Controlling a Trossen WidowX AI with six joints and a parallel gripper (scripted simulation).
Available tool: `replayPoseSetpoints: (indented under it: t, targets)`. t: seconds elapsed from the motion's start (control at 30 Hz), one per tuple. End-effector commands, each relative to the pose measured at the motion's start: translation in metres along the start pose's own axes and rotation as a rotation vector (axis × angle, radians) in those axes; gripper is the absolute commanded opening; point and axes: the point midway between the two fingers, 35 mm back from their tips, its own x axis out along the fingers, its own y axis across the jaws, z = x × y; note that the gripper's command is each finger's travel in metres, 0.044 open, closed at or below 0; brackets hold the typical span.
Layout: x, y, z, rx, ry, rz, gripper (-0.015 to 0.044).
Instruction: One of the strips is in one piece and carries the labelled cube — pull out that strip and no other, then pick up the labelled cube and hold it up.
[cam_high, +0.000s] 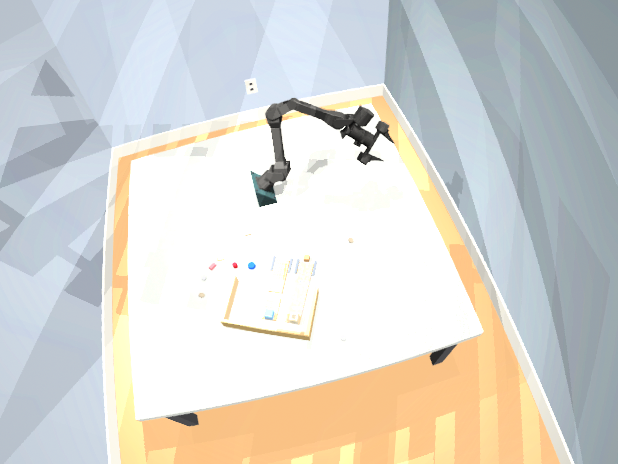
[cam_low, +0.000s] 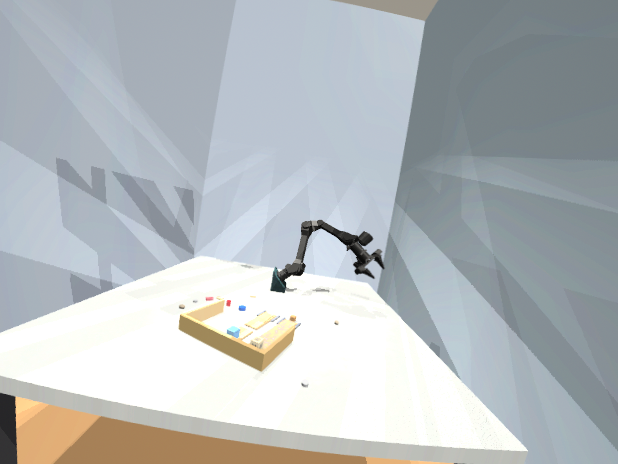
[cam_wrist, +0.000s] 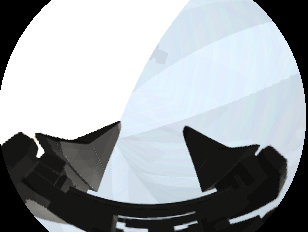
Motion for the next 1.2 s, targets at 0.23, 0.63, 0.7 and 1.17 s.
replayPoseSetpoints:
  t: [0.23, 0.63, 0.7, 1.17]
  targets:
    - [0.022, 0.154, -0.090, 0.540, 0.285, 0.307, 0.0400]
    - [-0.088, 0.314, -0.182, 1.362, 0.792, 0.344, 0.0400]
    - [-0.116, 0.335, -0.190, 1.517, 0.885, 0.300, 0.0400]
    - [-0.332, 0.428, -0.158, 2.599, 1.384, -0.628, 0.0400]
